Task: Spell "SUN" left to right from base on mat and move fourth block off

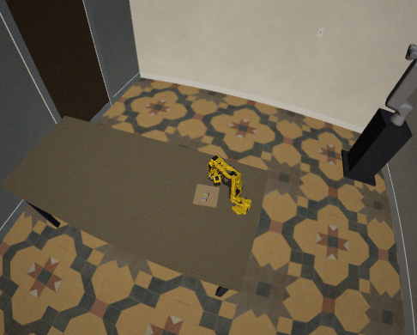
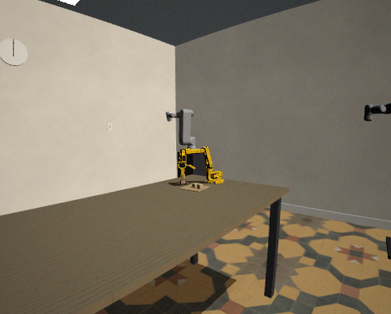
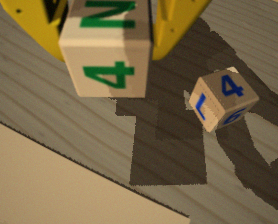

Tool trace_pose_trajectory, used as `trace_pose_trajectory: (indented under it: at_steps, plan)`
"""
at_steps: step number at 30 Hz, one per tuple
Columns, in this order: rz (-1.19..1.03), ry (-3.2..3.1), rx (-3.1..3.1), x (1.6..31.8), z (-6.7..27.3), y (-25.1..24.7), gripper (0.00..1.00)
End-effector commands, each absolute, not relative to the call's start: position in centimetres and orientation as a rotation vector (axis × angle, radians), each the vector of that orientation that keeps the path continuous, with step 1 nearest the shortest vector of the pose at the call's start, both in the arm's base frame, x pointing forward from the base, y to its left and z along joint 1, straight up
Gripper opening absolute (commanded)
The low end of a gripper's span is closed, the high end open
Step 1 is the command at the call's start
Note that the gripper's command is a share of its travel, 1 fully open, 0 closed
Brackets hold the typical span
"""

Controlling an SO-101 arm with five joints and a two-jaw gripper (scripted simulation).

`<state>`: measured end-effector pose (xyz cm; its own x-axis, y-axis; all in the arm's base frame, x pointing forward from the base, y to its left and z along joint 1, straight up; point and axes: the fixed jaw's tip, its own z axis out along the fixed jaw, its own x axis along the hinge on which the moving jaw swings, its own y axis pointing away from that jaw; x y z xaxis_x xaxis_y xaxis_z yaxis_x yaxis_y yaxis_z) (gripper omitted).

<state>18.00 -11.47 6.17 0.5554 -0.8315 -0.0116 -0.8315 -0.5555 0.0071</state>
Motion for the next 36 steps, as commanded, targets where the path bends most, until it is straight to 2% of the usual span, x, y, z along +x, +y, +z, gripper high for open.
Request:
trace_pose_trajectory:
  at_steps: [1, 17, 36]
  plan:
    - [0.111, -1.552, 2.731, 18.7, 7.6, -11.0, 0.0]
    - [0.103, -2.099, 2.374, 18.7, 7.1, -6.4, 0.0]
    - [0.096, -2.277, 2.216, 18.5, 6.9, -4.8, 0.0]
